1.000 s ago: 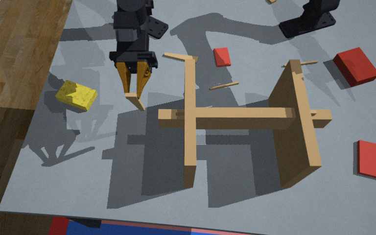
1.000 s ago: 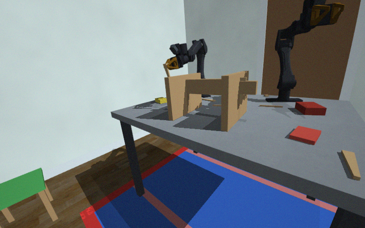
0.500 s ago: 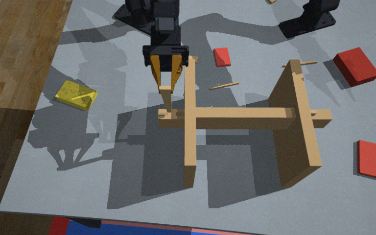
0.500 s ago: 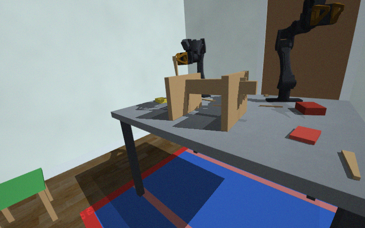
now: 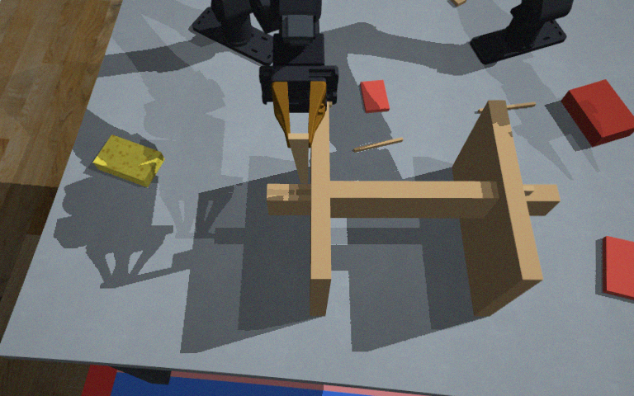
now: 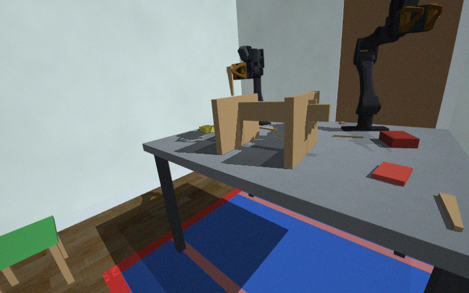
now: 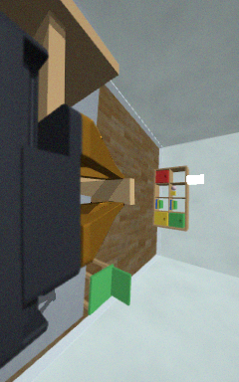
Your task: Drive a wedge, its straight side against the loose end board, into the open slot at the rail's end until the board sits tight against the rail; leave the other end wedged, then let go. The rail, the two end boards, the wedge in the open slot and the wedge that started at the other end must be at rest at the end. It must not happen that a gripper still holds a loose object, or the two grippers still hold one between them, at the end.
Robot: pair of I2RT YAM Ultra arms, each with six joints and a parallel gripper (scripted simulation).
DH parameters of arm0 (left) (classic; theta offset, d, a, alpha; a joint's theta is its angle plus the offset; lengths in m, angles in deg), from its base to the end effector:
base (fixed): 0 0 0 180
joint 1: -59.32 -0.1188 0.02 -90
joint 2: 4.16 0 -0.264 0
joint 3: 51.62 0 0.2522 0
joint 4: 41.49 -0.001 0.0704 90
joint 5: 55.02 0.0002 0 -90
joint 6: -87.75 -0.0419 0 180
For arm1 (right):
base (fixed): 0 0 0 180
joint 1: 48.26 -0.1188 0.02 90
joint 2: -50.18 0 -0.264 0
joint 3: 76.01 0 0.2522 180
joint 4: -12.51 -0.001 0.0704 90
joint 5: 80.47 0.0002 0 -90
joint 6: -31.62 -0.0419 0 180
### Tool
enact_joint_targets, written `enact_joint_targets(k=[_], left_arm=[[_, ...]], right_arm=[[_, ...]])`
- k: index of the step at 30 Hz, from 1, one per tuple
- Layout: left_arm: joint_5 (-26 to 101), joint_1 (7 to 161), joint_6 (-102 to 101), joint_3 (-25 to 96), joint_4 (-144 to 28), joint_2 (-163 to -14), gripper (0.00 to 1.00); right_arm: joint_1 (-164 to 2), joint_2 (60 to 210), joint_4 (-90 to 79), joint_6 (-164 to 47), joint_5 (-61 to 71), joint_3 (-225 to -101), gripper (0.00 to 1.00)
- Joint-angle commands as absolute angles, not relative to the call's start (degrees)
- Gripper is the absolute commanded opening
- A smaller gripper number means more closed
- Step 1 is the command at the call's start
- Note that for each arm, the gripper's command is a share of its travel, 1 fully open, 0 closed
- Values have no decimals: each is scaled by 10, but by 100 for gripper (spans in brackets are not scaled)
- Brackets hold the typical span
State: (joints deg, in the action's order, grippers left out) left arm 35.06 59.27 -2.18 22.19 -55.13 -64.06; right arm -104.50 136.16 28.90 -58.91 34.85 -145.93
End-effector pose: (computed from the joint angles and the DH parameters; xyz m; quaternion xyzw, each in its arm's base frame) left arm 0.2447 0.0012 0.4082 -0.0002 0.7054 -0.0006 0.7088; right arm 0.2097 0.2833 0.3128 -0.1840 0.6808 0.1930 0.6822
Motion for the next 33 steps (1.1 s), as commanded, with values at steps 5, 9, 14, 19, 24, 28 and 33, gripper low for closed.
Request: enact_joint_targets(k=[5, 9, 14, 19, 24, 28, 33], left_arm=[[349, 596, -24, 241, -540, -638, 40], [349, 596, -24, 241, -540, -638, 40], [349, 596, -24, 241, -540, -638, 40], [349, 596, -24, 241, -540, -638, 40], [349, 596, -24, 241, -540, -638, 40], [349, 596, -24, 241, -540, -638, 40], [349, 596, -24, 241, -540, -638, 40]], right_arm=[[-1049, 1360, 328, -589, 351, -1474, 2], [-1050, 1365, 326, -588, 351, -1461, 2], [-1053, 1370, 343, -590, 353, -1445, 2], [-1048, 1366, 354, -592, 353, -1428, 2], [-1048, 1362, 360, -592, 352, -1436, 2], [-1049, 1386, 369, -594, 355, -1410, 2], [-1049, 1366, 381, -594, 356, -1420, 2]])
